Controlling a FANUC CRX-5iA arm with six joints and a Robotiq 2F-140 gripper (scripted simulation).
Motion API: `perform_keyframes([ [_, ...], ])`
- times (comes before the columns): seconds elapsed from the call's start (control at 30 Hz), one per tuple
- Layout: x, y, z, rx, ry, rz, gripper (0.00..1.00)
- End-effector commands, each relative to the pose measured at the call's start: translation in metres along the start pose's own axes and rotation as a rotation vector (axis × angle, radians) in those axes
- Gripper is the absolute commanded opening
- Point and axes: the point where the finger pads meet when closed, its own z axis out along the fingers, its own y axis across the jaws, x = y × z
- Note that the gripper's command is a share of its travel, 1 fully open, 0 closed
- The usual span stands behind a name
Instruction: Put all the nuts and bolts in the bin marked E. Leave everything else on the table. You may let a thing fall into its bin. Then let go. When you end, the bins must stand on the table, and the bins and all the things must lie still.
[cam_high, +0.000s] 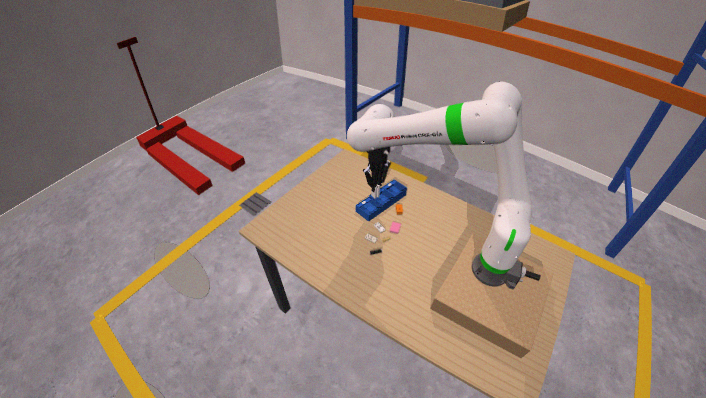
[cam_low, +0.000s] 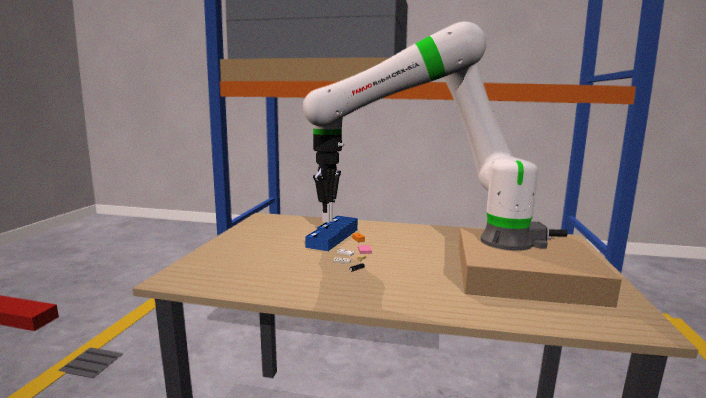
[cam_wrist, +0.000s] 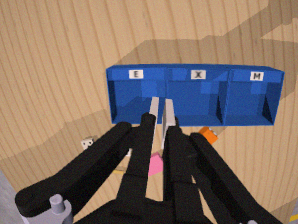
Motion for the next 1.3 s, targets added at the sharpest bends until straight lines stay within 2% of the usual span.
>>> perform_keyframes([
  [0.0, -0.002, -0.019, 0.000, 0.000, 0.001, 0.001, 0.05],
  [0.17, -0.003, -0.022, 0.000, 0.000, 0.001, 0.001, 0.05],
  [0.4, -0.003, -0.022, 0.013, 0.000, 0.001, 0.001, 0.05],
  [0.9, -0.003, -0.022, 0.053, 0.000, 0.001, 0.001, 0.05],
  [1.27, -0.003, -0.022, 0.059, 0.000, 0.001, 0.001, 0.05],
])
